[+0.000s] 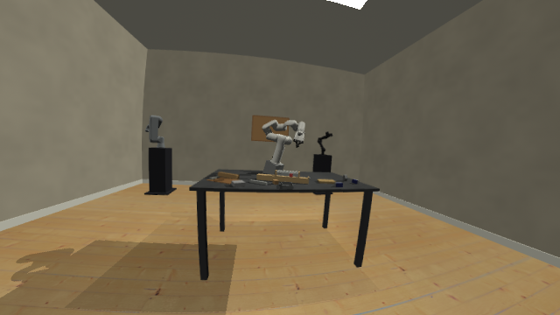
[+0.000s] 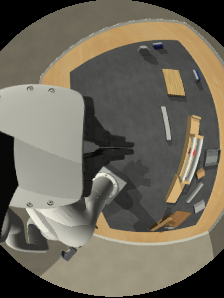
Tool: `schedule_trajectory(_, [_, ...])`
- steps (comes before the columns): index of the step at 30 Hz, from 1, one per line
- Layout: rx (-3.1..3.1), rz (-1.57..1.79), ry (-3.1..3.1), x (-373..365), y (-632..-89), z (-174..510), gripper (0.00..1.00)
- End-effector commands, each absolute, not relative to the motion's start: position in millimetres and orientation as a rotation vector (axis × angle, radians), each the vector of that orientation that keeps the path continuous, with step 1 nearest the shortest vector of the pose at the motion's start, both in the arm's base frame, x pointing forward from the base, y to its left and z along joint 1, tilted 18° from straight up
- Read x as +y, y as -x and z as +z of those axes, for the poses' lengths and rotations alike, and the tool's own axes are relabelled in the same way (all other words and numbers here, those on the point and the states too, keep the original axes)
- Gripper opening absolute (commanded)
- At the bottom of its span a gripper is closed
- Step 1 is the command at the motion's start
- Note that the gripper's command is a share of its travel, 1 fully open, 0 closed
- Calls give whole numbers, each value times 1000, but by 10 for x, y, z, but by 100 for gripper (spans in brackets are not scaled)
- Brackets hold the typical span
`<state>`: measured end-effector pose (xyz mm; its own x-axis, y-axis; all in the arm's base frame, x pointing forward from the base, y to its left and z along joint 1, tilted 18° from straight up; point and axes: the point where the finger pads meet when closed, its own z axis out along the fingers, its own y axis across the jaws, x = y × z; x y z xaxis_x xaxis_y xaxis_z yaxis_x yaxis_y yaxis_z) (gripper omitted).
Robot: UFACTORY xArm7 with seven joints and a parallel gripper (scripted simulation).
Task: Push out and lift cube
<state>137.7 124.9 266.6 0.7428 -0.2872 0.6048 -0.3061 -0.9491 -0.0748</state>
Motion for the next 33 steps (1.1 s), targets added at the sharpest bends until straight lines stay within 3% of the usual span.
schedule_trajectory(1, [-689, 868, -2945, 1541, -1595, 2498, 0])
schedule_trajectory(15, [-1077, 659, -2971, 1807, -1938, 2203, 0])
schedule_trajectory(33, [-2031, 234, -2699, 1919, -2712, 1633, 0])
